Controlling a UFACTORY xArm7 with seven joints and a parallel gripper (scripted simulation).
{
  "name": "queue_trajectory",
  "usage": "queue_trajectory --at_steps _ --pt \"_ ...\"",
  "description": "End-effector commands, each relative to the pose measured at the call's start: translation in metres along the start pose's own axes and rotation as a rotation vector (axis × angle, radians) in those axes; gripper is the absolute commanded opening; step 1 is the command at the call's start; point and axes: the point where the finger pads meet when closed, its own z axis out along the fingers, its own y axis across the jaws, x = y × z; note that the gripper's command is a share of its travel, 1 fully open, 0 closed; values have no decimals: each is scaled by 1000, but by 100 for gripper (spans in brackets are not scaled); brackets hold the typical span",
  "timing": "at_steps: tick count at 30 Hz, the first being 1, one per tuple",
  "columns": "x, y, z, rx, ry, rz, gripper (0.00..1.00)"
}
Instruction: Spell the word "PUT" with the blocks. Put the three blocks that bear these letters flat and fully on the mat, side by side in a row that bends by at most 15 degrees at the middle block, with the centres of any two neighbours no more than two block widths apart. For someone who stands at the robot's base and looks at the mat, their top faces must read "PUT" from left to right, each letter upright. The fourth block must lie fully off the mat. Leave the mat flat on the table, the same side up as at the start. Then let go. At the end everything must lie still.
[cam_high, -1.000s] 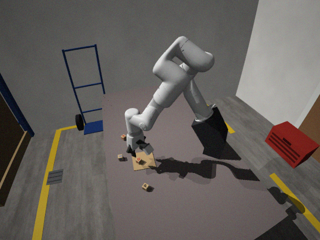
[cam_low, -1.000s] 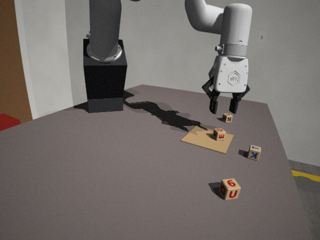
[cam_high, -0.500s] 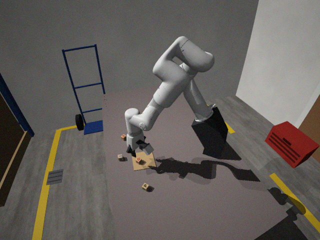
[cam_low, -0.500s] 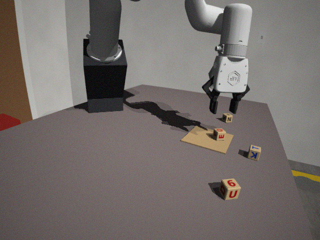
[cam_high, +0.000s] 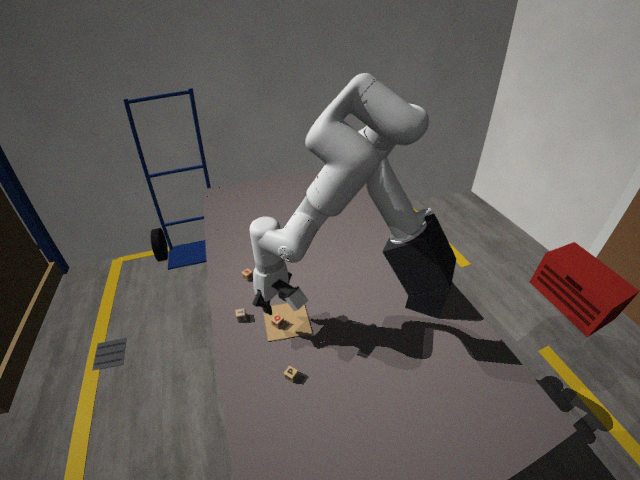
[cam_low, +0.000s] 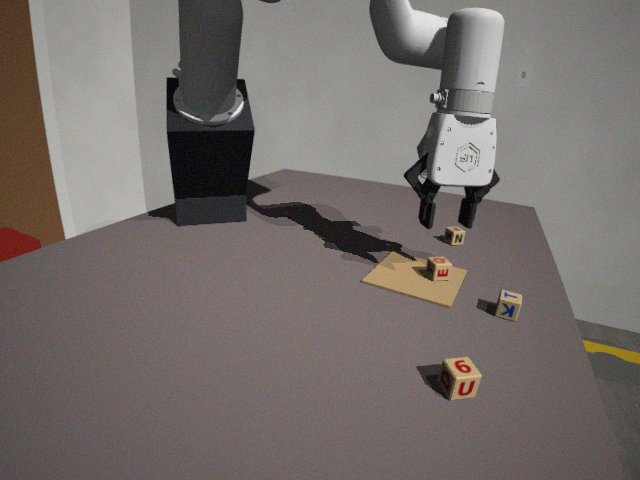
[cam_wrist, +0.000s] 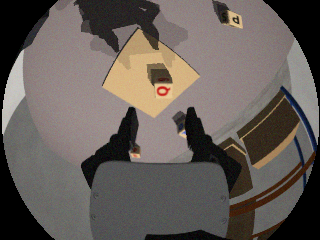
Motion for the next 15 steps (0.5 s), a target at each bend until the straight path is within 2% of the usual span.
queue_trajectory --at_steps 1,15 --pt "0 1 1 -2 -1 0 69" --pt "0 1 14 -2 -1 0 69"
